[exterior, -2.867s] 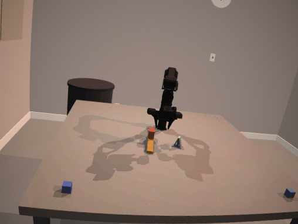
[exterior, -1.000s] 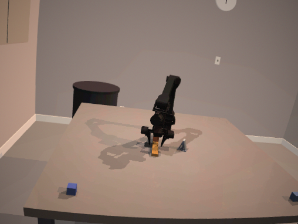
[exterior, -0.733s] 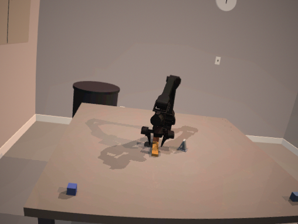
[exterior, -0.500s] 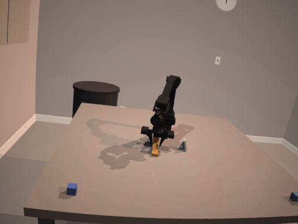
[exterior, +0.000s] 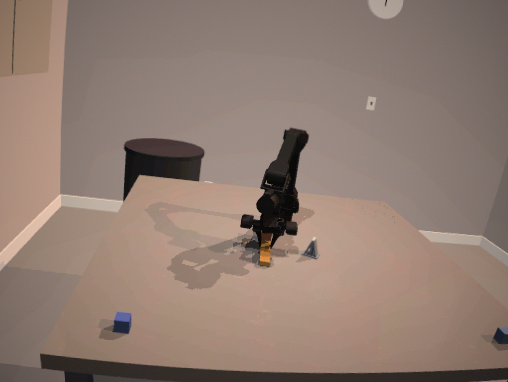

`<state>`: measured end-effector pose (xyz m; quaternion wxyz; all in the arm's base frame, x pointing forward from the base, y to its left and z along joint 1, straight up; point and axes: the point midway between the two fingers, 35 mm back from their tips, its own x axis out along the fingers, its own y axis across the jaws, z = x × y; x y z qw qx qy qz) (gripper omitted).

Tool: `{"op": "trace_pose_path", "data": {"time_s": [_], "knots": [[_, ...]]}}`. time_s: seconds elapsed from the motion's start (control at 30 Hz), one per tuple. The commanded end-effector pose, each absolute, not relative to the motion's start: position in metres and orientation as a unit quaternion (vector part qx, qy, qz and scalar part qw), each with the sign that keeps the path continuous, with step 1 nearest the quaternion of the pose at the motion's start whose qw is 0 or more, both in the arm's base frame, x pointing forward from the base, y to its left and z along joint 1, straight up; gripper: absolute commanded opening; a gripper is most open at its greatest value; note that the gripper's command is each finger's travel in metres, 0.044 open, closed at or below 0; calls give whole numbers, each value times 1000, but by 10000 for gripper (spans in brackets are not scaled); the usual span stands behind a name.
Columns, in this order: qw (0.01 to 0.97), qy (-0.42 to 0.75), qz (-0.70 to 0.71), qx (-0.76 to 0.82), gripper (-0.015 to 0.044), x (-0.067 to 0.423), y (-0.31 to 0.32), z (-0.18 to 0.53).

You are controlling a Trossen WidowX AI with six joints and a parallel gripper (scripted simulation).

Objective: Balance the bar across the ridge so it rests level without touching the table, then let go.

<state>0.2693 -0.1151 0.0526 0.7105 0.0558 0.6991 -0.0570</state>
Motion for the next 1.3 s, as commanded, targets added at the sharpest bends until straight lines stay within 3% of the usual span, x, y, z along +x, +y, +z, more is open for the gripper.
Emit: {"op": "trace_pose_path", "data": {"time_s": [0.0,1.27], "knots": [[715,695,-59,54,0,274,-117,64],[714,695,-58,52,0,268,-115,159]]}}
